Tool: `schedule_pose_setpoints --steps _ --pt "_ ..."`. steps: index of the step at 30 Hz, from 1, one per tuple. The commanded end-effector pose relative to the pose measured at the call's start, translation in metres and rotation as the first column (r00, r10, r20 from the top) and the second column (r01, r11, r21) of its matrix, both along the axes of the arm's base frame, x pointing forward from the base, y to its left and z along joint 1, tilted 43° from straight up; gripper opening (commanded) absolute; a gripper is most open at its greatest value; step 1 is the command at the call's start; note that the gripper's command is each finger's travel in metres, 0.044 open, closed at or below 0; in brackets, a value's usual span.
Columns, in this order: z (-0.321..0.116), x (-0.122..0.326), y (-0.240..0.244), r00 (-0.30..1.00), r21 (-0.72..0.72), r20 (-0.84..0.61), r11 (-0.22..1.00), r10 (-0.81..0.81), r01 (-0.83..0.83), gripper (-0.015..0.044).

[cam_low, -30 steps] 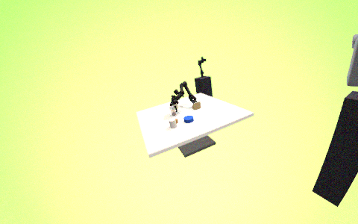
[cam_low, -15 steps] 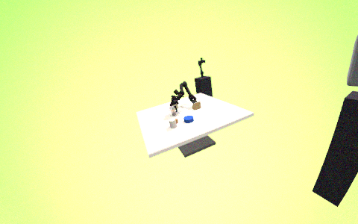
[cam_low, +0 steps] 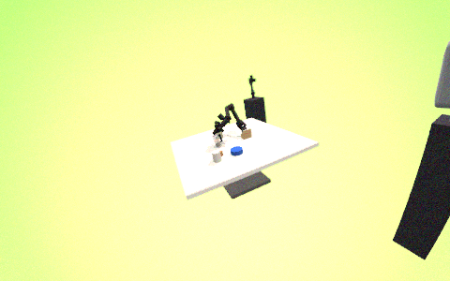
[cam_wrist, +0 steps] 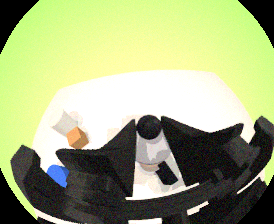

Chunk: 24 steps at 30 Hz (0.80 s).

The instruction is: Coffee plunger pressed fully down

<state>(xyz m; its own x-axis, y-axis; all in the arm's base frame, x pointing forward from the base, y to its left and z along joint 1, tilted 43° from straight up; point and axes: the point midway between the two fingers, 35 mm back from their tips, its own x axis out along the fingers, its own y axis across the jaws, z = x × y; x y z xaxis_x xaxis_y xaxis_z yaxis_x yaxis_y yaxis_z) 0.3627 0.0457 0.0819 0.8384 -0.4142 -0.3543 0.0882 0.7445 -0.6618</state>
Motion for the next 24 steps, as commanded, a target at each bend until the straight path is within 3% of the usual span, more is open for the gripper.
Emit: schedule_pose_setpoints --steps 1,11,17,24 --pt "-0.001 0.000 0.000 1.000 -0.001 -0.003 1.000 0.000 0.000 0.0166" --pt "-0.001 0.000 0.000 1.000 -0.001 -0.003 1.000 0.000 0.000 0.0428" --pt "0.007 -0.001 0.008 1.000 0.002 -0.009 1.000 -0.002 0.002 0.0440" --pt "0.060 -0.022 0.049 1.000 -0.007 -0.022 1.000 -0.010 0.009 0.0440"
